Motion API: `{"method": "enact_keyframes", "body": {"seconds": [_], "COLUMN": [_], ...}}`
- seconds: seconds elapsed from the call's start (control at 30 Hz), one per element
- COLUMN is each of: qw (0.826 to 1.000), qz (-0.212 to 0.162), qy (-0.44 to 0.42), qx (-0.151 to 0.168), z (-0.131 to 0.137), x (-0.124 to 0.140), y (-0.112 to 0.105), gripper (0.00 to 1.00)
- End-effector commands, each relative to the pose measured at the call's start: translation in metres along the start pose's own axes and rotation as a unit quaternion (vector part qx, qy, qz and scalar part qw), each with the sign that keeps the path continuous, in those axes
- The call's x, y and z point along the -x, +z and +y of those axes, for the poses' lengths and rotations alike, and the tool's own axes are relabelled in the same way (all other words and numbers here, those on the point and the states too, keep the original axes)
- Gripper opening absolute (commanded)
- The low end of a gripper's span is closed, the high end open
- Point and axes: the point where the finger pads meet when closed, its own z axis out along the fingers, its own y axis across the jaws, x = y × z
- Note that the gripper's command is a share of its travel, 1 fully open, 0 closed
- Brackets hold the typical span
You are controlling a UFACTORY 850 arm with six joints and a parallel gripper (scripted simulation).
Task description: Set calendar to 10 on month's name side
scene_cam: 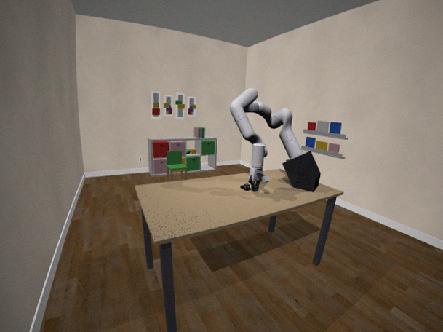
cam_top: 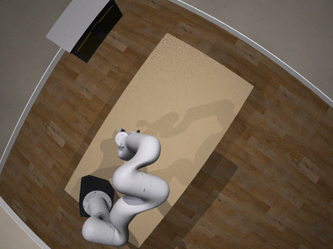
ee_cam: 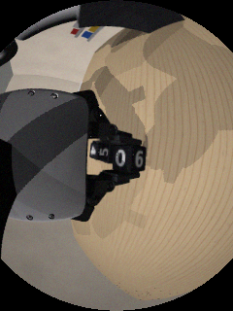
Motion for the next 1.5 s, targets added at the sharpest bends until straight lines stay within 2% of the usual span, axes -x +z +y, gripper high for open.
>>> {"method": "enact_keyframes", "body": {"seconds": [0.0, 1.47], "qw": [1.000, 1.000], "qz": [0.000, 0.000], "qy": [0.000, 0.000], "qx": [0.001, 0.001], "z": [0.0018, 0.0019], "x": [-0.0003, -0.0003], "y": [0.0137, 0.0175], "gripper": [0.29, 0.29]}}
